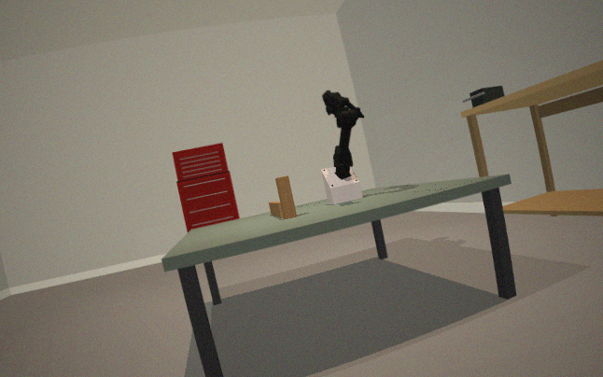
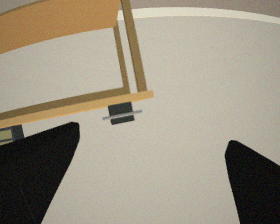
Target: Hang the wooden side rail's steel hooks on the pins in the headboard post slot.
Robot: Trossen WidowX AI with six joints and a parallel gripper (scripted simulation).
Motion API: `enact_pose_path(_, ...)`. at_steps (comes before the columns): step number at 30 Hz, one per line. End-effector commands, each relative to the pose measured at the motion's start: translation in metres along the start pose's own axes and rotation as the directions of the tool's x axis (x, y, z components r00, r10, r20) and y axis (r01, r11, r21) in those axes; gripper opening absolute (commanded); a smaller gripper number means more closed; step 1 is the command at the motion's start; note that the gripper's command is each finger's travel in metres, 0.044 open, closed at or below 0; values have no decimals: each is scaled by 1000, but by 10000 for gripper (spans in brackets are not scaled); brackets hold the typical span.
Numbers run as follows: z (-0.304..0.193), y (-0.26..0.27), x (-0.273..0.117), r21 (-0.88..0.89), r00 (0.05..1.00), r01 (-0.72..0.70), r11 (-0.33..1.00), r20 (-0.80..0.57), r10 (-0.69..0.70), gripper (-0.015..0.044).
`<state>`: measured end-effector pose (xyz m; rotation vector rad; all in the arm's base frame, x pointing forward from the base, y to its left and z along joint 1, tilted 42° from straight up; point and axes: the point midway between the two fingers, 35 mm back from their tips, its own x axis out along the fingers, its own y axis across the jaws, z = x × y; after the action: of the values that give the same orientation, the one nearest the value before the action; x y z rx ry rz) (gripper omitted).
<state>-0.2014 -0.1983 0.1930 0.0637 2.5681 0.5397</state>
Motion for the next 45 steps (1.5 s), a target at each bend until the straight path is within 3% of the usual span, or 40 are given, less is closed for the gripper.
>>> enact_pose_path(1, 1, -1, -1, -3, 1000, 7, 1000, 2, -7, 426)
enact_pose_path(6, 23, -38, -23, -80, 979, 201, 976, 59, -197, 440)
enact_pose_path(12, 59, -81, -63, -188, 886, 461, 867, 156, -437, 440)
enact_pose_path(18, 100, -112, -112, -283, 729, 685, 672, 274, -627, 440)
enact_pose_path(25, 153, -128, -175, -358, 489, 864, 353, 434, -757, 440)
enact_pose_path(35, 230, -108, -264, -358, 115, 915, -188, 674, -730, 440)
enact_pose_path(45, 301, -41, -333, -202, -187, 709, -675, 869, -457, 440)
